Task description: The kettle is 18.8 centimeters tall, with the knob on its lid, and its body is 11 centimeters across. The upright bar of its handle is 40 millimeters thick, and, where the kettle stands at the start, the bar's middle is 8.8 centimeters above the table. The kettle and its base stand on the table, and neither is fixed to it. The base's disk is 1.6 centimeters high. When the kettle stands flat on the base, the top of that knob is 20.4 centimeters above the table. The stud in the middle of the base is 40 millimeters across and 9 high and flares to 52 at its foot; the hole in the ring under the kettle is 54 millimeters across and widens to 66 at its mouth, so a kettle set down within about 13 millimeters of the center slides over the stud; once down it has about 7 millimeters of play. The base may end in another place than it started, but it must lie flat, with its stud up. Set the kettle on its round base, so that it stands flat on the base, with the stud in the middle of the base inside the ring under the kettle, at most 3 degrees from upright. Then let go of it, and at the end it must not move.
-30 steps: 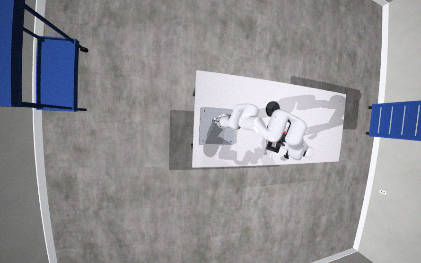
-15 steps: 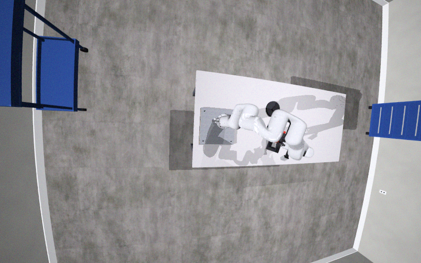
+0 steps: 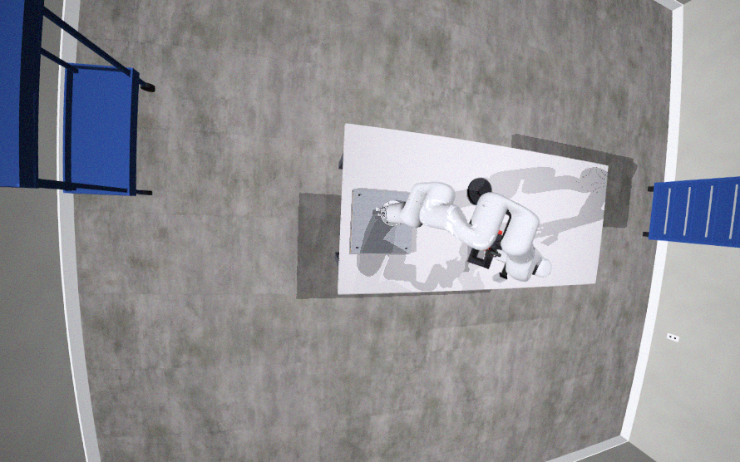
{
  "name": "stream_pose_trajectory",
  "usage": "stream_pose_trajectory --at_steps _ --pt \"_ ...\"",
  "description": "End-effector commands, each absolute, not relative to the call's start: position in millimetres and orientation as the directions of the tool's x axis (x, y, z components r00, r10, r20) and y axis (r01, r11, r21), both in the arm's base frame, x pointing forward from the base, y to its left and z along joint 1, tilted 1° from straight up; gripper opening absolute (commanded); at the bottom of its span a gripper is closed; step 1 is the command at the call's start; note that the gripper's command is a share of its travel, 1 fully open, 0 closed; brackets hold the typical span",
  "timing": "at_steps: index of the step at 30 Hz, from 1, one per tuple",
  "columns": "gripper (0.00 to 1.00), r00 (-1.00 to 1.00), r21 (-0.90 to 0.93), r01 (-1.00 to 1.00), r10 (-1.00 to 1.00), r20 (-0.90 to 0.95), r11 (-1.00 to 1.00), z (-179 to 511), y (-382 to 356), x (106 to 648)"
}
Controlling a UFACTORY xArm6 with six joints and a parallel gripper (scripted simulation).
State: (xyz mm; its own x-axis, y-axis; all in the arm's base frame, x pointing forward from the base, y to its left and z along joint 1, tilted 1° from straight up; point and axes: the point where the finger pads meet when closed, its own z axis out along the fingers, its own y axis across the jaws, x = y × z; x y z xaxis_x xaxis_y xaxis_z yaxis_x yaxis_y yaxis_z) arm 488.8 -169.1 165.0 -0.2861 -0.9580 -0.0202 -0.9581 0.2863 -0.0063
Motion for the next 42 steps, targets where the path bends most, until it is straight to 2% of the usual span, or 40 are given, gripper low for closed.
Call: stream_pose_trajectory --at_steps 1,16,42 --pt "0.81 -0.286 -0.011 -0.958 -0.958 -0.02 0.286 164 -169 490" --pt "0.81 -0.286 -0.011 -0.958 -0.958 -0.02 0.286 136 -169 490" --pt "0.81 -0.286 -0.011 -0.958 -0.958 -0.02 0.286 135 -169 490"
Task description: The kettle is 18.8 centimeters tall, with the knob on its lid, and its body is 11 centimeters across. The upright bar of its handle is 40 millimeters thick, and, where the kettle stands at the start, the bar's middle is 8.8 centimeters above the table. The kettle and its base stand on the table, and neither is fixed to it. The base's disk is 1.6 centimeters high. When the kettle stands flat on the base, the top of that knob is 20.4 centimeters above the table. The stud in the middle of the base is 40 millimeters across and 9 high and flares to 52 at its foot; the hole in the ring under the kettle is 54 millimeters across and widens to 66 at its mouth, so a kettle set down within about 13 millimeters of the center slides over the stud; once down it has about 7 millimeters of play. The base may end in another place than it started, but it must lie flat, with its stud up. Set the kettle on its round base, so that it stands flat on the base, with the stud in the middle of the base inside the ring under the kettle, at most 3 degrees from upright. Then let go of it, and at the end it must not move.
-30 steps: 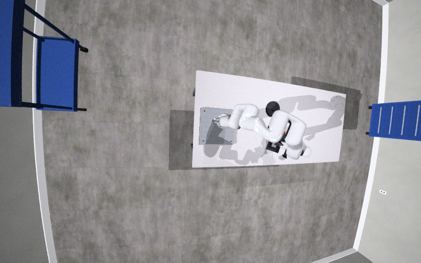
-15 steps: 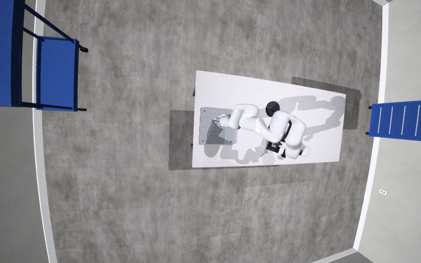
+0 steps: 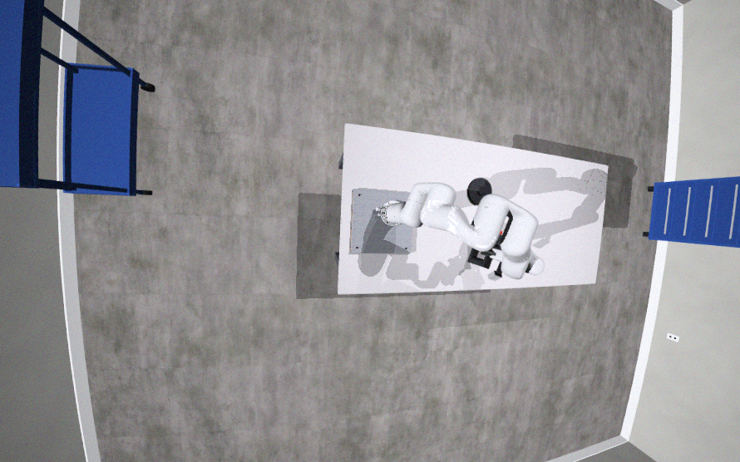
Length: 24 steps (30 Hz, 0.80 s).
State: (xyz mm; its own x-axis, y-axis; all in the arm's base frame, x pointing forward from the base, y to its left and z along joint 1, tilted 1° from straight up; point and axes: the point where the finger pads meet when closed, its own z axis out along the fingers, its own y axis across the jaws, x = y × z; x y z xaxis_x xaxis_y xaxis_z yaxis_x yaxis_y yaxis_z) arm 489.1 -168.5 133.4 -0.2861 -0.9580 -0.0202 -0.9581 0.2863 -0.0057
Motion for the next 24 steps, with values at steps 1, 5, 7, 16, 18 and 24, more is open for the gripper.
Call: stream_pose_trajectory --at_steps 1,5,7,16,18,24 --pt "0.81 -0.286 -0.011 -0.958 -0.958 -0.02 0.286 135.4 -169.0 490.3" --pt "0.81 -0.286 -0.011 -0.958 -0.958 -0.02 0.286 135.4 -169.0 490.3" --pt "0.81 -0.286 -0.011 -0.958 -0.958 -0.02 0.286 135.4 -169.0 490.3" --pt "0.0 -0.286 -0.011 -0.958 -0.958 -0.02 0.286 135.4 -169.0 490.3" --pt "0.0 -0.286 -0.011 -0.958 -0.958 -0.02 0.286 135.4 -169.0 490.3" --pt "0.0 -0.286 -0.011 -0.958 -0.958 -0.02 0.286 135.4 -169.0 490.3"
